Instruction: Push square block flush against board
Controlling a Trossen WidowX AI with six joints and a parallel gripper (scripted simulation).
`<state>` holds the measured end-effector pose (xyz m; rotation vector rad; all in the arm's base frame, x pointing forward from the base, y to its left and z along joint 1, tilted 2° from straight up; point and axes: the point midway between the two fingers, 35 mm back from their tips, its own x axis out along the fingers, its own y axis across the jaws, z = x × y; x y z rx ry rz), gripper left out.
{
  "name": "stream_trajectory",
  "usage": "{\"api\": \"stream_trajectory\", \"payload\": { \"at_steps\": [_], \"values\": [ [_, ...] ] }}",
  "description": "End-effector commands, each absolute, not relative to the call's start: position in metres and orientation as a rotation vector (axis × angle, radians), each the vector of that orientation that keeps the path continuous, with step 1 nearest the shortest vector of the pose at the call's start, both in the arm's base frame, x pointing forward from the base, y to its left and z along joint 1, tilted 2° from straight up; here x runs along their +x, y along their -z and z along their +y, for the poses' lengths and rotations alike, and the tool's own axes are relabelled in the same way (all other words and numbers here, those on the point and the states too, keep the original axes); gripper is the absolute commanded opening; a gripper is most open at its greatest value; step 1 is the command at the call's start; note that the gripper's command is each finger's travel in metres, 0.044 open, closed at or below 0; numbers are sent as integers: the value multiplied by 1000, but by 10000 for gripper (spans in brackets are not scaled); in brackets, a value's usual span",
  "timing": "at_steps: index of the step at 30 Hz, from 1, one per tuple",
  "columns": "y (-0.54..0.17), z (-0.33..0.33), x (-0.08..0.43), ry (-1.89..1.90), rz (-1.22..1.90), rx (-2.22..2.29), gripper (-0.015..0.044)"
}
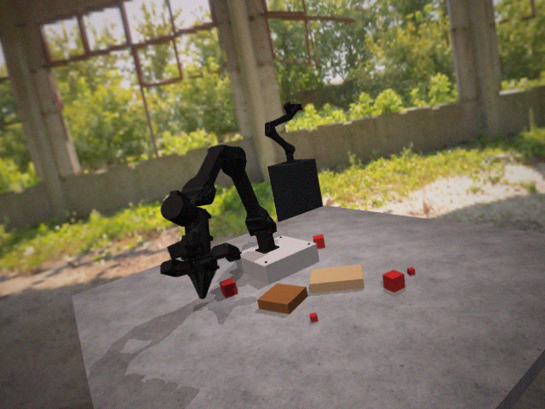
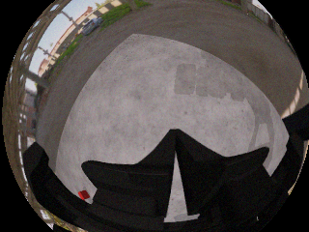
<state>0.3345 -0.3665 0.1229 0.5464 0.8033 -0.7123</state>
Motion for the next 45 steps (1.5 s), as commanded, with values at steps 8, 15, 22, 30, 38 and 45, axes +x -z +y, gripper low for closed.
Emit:
{"api": "stream_trajectory", "payload": {
  "at_steps": [8,15,22,30,38,45],
  "values": [
    [-68,-277,347,777,1077,794,0],
    [-45,-219,342,873,1262,885,0],
    [-38,-193,335,937,1351,906,0],
    [18,-194,335,938,1350,906,0],
    [18,-192,335,938,1350,907,0],
    [18,-181,332,938,1350,907,0]
  ]
}}
